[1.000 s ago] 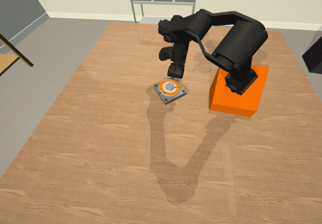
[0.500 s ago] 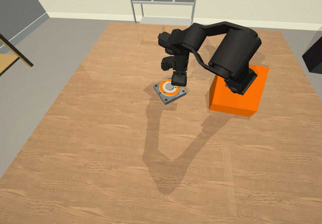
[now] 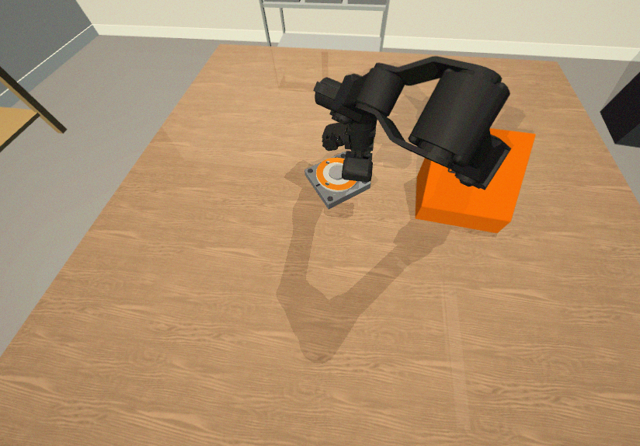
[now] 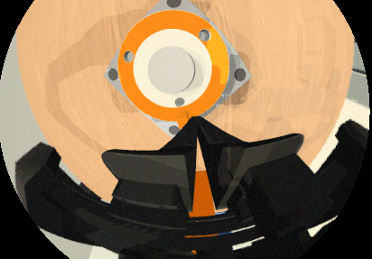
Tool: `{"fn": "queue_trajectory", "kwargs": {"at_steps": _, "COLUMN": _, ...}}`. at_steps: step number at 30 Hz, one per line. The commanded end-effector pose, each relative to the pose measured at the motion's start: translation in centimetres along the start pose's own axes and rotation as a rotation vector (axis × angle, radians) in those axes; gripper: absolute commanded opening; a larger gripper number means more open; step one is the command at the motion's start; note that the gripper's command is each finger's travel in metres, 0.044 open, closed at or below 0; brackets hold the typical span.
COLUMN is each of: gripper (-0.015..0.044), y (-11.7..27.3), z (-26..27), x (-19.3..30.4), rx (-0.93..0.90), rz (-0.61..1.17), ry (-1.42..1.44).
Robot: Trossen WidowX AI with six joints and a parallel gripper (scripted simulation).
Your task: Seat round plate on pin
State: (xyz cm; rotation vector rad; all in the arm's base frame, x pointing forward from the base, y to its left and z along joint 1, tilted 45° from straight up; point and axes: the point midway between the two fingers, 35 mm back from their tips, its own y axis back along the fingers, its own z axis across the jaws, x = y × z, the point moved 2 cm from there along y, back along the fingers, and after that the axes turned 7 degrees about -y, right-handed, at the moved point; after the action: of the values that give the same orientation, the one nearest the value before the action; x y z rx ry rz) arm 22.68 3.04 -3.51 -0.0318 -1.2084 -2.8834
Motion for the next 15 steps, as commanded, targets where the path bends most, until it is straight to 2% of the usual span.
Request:
{"fn": "queue_trajectory", "kwargs": {"at_steps": 1, "gripper": 0.0000, "y": 0.0, "z": 0.5, "x": 0.2, "rx": -0.002, "rz": -0.005, "ry": -0.001}}
{"fn": "queue_trajectory", "kwargs": {"at_steps": 15, "gripper": 0.0000, "y": 0.0, "z": 1.6, "x": 0.7, "rx": -0.003, "rz": -0.005, "ry": -0.002}}
